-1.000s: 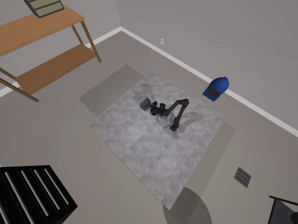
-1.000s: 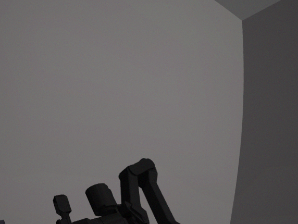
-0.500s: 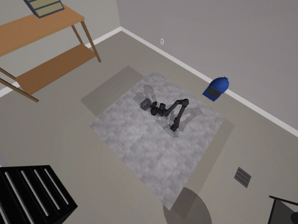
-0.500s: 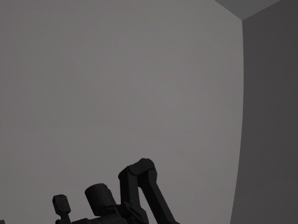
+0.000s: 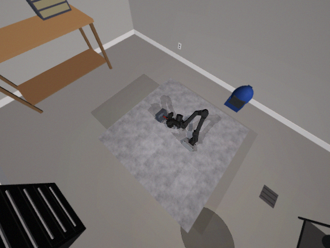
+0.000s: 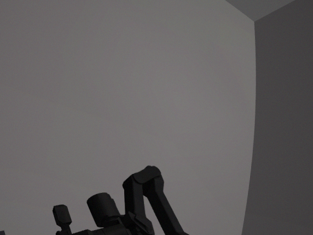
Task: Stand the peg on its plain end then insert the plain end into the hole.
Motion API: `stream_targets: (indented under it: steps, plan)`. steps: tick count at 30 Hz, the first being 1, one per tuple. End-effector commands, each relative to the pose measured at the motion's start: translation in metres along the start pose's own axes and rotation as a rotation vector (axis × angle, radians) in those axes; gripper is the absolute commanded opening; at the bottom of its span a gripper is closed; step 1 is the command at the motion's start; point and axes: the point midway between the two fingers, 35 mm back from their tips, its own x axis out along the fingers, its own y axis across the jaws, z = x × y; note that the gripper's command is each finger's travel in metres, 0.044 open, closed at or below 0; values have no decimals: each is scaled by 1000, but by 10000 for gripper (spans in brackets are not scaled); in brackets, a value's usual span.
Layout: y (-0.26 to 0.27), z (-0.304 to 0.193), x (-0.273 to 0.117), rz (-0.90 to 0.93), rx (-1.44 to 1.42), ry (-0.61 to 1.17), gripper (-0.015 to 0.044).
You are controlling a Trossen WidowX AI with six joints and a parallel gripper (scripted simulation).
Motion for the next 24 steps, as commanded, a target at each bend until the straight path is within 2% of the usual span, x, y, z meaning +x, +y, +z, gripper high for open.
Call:
stream_targets:
  steps: [1,24]
  plan:
    - [-1,1,2,-3,-1,-4,0]
    - [-2,1,16,-4,-1,-4,0]
